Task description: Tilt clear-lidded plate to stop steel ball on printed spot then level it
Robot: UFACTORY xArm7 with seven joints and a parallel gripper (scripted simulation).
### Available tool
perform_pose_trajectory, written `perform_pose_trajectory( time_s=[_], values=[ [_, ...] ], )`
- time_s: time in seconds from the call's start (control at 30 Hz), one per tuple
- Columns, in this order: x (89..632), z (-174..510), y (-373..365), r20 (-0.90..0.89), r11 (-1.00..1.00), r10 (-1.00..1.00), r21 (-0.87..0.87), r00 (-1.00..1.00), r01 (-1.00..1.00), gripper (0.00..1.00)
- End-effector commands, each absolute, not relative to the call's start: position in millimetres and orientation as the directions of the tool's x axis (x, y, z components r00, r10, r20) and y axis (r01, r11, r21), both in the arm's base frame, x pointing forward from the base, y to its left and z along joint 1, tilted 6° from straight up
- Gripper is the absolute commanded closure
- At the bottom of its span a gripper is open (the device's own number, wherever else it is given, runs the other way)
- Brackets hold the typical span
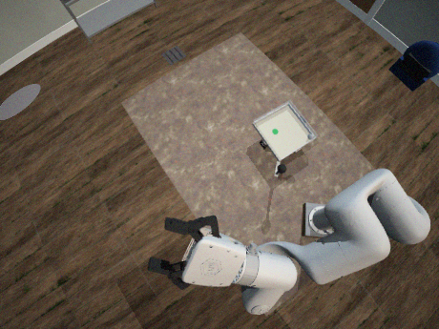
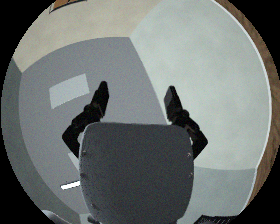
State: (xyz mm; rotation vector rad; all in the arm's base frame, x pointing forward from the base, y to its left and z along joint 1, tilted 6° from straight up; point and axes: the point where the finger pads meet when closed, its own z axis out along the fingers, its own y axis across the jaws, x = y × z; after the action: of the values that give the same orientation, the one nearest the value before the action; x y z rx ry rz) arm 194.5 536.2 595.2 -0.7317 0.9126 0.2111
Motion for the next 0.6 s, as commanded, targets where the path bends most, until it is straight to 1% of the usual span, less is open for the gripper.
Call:
perform_pose_trajectory(
  time_s=[0.0,0.3,0.4,0.43,0.57],
  values=[
    [227.5,600.1,507.0,-0.8,0.783,-0.184,-0.47,0.571,-0.406,0.0],
    [262.9,598.3,472.2,-0.823,0.818,-0.247,-0.461,0.512,-0.345,0.0],
    [264.8,598.2,470.3,-0.824,0.819,-0.251,-0.46,0.508,-0.342,0.0],
    [288.9,593.1,443.6,-0.84,0.837,-0.295,-0.457,0.455,-0.301,0.0],
    [304.0,588.9,426.1,-0.85,0.847,-0.323,-0.456,0.416,-0.275,0.0]
  ],
)
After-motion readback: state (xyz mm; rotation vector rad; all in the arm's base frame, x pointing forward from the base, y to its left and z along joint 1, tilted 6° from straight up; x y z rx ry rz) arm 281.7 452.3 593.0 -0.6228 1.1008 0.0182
